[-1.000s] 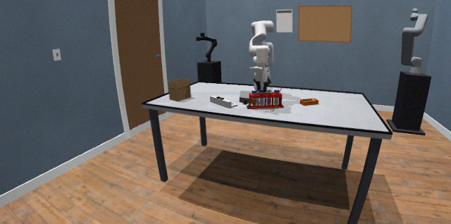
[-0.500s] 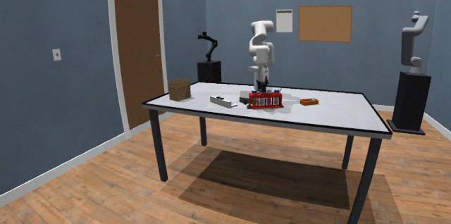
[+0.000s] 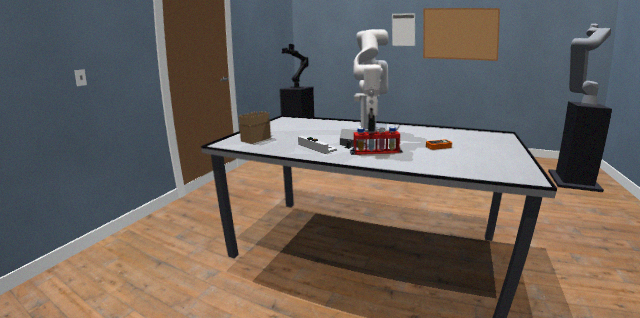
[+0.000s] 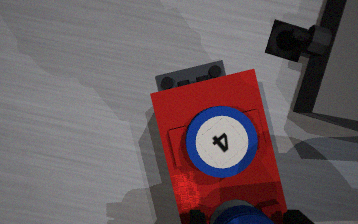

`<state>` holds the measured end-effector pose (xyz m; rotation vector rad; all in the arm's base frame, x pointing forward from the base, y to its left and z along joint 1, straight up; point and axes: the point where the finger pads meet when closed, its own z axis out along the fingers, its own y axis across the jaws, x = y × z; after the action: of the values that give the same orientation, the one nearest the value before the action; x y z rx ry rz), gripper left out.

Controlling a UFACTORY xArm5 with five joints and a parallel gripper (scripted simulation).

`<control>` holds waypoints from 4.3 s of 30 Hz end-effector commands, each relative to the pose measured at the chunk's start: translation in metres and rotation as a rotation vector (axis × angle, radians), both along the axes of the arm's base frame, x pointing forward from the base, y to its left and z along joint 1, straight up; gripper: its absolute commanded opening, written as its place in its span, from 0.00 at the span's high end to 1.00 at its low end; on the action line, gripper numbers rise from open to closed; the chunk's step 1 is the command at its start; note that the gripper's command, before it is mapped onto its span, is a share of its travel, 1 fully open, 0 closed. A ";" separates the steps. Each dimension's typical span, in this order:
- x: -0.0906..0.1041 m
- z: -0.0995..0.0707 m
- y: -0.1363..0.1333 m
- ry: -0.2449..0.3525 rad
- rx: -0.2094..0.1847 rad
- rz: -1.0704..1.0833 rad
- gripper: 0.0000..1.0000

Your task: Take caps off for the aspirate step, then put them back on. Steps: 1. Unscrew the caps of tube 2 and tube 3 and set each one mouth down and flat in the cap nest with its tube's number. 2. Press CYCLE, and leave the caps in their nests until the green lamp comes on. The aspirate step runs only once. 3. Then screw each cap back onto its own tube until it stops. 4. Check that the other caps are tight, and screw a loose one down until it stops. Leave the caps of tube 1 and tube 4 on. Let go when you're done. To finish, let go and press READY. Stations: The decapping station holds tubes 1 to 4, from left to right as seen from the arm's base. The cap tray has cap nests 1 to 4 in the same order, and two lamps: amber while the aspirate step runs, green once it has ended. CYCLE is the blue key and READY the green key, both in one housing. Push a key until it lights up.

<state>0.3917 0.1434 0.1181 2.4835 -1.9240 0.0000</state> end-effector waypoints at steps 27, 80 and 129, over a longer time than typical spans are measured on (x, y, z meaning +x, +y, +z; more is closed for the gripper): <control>0.001 0.001 0.001 -0.004 0.001 0.424 1.00; 0.001 0.009 0.001 -0.004 0.001 0.236 1.00; 0.004 0.044 -0.177 -0.003 -0.002 0.907 1.00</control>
<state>0.3933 -0.0206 0.1607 3.0741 -0.6476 -0.0001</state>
